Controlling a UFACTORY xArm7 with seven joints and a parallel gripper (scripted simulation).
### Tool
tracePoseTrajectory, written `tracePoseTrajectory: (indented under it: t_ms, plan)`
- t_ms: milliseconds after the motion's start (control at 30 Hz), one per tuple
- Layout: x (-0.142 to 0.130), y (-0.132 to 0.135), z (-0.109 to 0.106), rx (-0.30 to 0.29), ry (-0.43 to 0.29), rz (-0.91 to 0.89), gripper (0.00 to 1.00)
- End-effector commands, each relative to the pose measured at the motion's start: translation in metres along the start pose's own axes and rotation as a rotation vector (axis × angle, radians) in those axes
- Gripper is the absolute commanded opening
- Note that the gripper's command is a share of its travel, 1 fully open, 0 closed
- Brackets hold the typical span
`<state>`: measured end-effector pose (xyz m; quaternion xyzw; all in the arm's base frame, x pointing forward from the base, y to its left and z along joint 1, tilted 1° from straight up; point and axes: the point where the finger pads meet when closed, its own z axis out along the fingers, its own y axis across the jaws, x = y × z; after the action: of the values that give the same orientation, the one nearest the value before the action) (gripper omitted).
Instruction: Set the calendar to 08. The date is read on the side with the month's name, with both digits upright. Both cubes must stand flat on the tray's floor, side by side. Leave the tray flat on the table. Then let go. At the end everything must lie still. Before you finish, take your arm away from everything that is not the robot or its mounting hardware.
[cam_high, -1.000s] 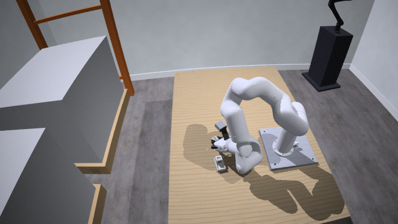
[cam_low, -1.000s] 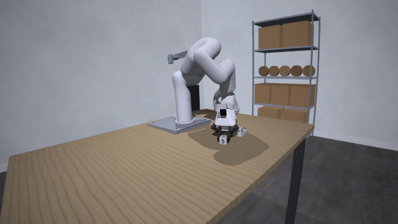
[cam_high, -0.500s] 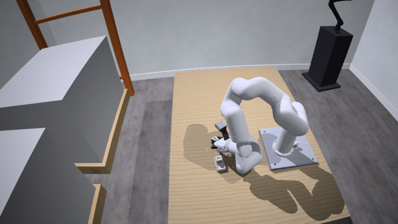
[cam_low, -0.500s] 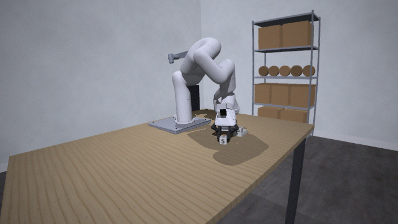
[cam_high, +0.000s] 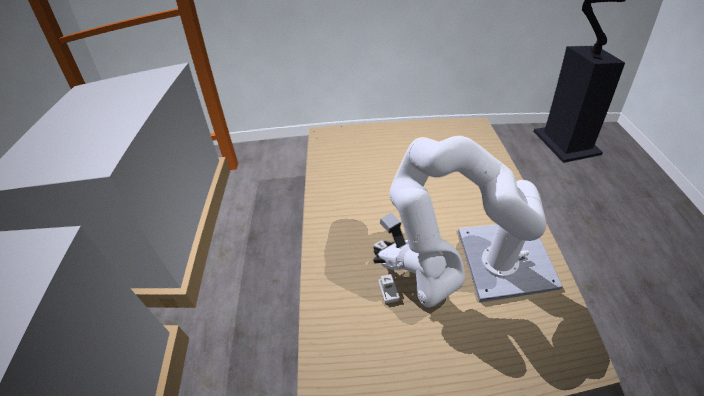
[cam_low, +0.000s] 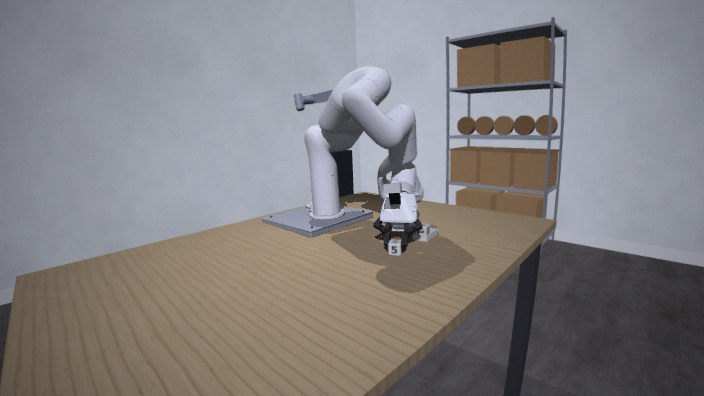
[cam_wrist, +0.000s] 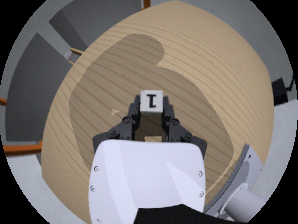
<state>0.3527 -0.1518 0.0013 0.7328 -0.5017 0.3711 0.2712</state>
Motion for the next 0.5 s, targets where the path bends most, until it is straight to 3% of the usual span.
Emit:
tracePoseTrajectory:
  t_ms: [0, 267, 400, 433, 467]
  plan:
    - [0.0008, -0.0007, -0.0004, 0.001, 0.001, 0.002, 0.37]
    - [0.0008, -0.0007, -0.0004, 0.001, 0.001, 0.002, 0.49]
    - [0.0008, -0.0007, -0.0004, 0.001, 0.001, 0.002, 0.49]
    - [0.0008, -0.0007, -0.0004, 0.001, 0.001, 0.002, 0.71]
    - [0.0008, -0.0007, -0.0004, 0.001, 0.001, 0.002, 0.71]
